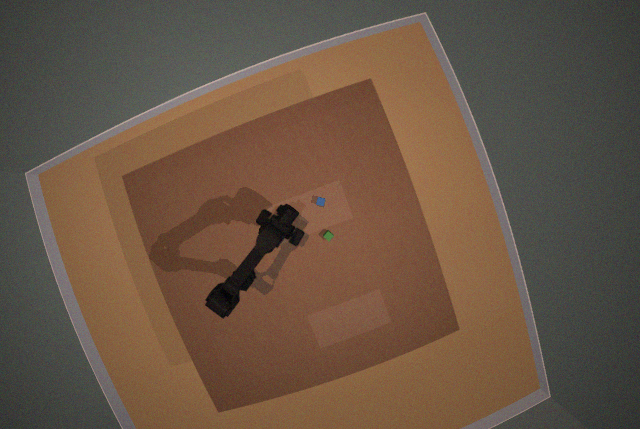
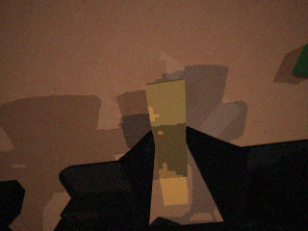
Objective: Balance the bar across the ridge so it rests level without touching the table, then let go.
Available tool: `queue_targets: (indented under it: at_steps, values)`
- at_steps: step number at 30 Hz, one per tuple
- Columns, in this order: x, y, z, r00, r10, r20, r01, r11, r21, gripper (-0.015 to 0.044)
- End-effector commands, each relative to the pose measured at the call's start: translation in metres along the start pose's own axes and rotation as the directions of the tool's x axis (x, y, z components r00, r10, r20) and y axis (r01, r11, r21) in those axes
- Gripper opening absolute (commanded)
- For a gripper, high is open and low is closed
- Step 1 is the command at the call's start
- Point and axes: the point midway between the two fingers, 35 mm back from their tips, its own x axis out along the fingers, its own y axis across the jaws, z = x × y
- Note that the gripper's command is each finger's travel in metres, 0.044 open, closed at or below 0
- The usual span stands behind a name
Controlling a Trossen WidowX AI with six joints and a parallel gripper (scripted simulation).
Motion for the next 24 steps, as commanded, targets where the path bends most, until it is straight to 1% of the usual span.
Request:
queue_targets:
  at_steps: [1, 24]
  values:
    - [0.0024, 0.0001, -0.0003, 1.0, 0.0, -0.002, 0.0, 1.0, 0.005, 0.0]
    - [0.0005, 0.0, 0.0001, 1.0, 0.0, -0.002, 0.0, 1.0, 0.005, 0.0]
